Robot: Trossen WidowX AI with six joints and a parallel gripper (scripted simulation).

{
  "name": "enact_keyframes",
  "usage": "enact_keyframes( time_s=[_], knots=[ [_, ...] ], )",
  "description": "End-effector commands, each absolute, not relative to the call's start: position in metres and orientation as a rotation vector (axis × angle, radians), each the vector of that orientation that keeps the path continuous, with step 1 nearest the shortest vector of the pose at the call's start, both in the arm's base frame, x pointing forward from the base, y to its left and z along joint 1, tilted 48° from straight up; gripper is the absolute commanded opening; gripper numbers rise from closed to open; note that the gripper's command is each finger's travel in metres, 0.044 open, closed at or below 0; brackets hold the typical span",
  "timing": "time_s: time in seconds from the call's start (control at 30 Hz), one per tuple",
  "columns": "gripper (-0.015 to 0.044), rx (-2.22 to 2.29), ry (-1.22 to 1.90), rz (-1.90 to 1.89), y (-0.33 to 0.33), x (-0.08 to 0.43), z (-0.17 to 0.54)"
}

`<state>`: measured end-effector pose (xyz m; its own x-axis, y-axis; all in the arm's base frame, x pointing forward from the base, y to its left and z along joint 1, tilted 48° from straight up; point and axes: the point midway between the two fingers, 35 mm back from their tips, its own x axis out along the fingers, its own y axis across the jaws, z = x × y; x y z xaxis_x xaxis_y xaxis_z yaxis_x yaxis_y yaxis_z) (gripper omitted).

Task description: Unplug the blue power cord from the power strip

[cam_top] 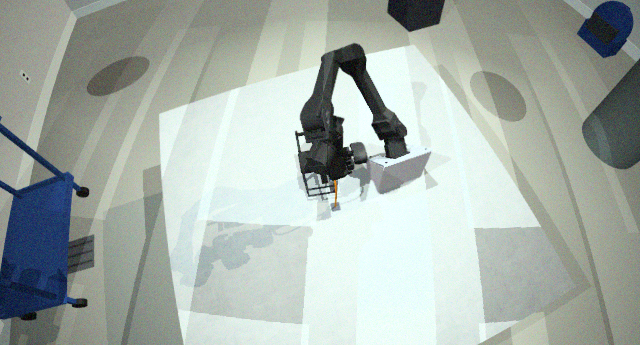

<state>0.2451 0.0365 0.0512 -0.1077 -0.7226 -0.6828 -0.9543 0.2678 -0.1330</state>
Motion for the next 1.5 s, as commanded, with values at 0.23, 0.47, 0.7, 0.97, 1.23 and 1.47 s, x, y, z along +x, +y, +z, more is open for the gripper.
enact_keyframes(
  time_s=[0.23, 0.47, 0.7, 0.97, 1.23, 1.47],
  knots=[
    [0.0015, -1.514, 1.890, 0.455, 0.037, 0.245, 0.051],
    [0.0000, -1.514, 1.890, 0.456, 0.039, 0.247, 0.049],
    [0.0000, -1.515, 1.890, 0.457, 0.046, 0.251, 0.042],
    [0.0000, -1.516, 1.889, 0.457, 0.055, 0.255, 0.033],
    [0.0000, -1.517, 1.889, 0.458, 0.064, 0.259, 0.025],
    [0.0000, -1.519, 1.889, 0.459, 0.073, 0.261, 0.018]
  ],
)
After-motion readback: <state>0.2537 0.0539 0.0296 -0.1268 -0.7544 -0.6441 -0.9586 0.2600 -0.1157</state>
